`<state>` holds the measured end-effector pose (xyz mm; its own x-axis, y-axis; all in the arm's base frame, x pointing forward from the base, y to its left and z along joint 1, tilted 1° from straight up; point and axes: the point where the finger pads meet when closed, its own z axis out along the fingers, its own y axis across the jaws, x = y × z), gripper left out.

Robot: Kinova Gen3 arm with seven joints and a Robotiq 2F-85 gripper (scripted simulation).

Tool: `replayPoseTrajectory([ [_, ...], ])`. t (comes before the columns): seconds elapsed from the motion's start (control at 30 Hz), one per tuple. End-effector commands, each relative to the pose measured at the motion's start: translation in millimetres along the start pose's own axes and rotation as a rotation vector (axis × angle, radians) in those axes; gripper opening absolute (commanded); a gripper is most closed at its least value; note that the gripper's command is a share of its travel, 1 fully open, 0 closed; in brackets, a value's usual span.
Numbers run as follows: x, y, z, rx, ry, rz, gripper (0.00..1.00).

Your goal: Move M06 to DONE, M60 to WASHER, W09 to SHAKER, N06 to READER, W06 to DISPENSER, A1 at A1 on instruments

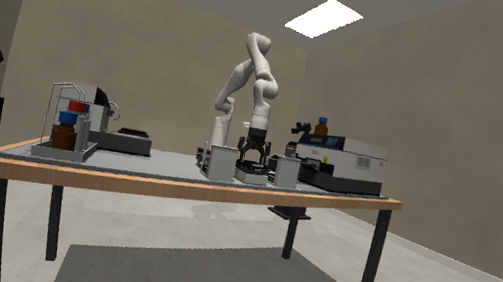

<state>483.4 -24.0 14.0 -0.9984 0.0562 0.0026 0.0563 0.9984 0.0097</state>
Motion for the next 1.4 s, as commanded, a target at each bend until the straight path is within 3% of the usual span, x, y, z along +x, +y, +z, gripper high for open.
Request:
replayPoseTrajectory([
  [0.0, -0.6, 0.0, -1.4, 0.0, -0.002, 0.0, 0.94],
  [0.2, -0.6, 0.0, -2.1, 0.0, -0.002, 0.0, 0.94],
  [1.37, -0.5, 0.0, -43.4, 0.0, -0.002, 0.0, 0.94],
])
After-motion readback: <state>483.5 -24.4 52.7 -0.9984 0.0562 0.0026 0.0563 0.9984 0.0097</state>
